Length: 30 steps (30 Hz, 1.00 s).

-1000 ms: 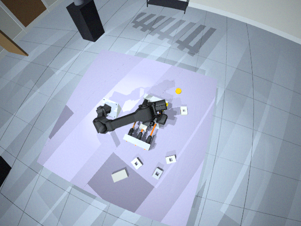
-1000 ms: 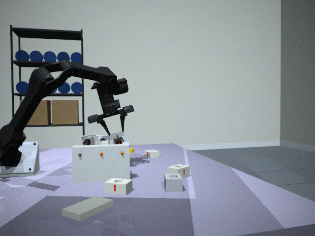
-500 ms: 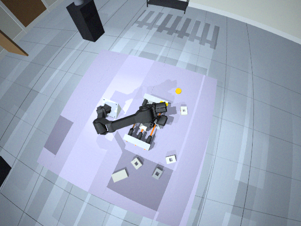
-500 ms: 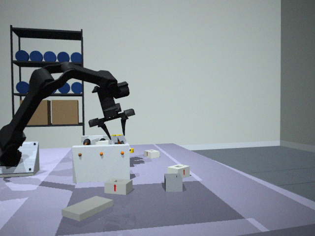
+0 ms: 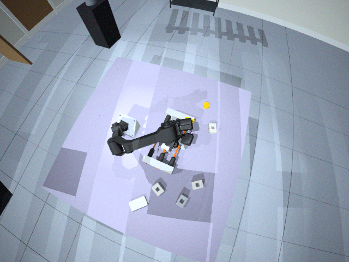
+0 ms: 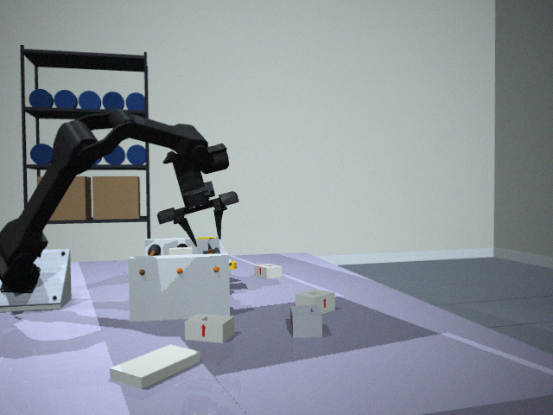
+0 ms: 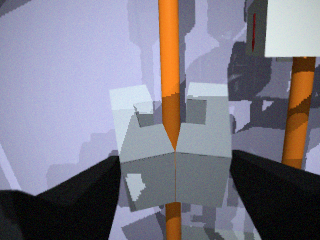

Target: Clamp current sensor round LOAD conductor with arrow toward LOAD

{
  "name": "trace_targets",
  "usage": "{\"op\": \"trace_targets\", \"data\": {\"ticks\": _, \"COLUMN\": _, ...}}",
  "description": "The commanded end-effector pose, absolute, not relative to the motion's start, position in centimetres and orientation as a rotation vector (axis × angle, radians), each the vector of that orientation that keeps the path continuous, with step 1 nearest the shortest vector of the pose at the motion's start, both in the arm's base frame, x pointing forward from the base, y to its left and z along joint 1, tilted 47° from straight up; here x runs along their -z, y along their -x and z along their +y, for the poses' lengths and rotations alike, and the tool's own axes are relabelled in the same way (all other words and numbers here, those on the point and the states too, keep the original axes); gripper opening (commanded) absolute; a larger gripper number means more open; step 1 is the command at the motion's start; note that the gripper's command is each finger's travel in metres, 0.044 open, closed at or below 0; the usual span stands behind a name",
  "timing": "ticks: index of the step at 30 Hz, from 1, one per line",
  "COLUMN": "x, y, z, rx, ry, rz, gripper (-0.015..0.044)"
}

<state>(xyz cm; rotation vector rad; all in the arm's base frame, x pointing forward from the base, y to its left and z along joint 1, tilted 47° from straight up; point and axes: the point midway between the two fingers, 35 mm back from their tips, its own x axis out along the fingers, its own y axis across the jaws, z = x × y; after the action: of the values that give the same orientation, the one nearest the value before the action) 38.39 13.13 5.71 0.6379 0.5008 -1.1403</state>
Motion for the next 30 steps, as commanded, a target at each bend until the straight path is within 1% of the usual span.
{"op": "trace_targets", "data": {"ticks": 1, "x": -5.7, "y": -38.38, "z": 13.22, "rx": 1.14, "ry": -0.641, "rz": 0.502, "gripper": 0.0}}
{"op": "trace_targets", "data": {"ticks": 30, "x": -5.68, "y": -38.59, "z": 13.28, "rx": 1.158, "ry": -0.633, "rz": 0.512, "gripper": 0.0}}
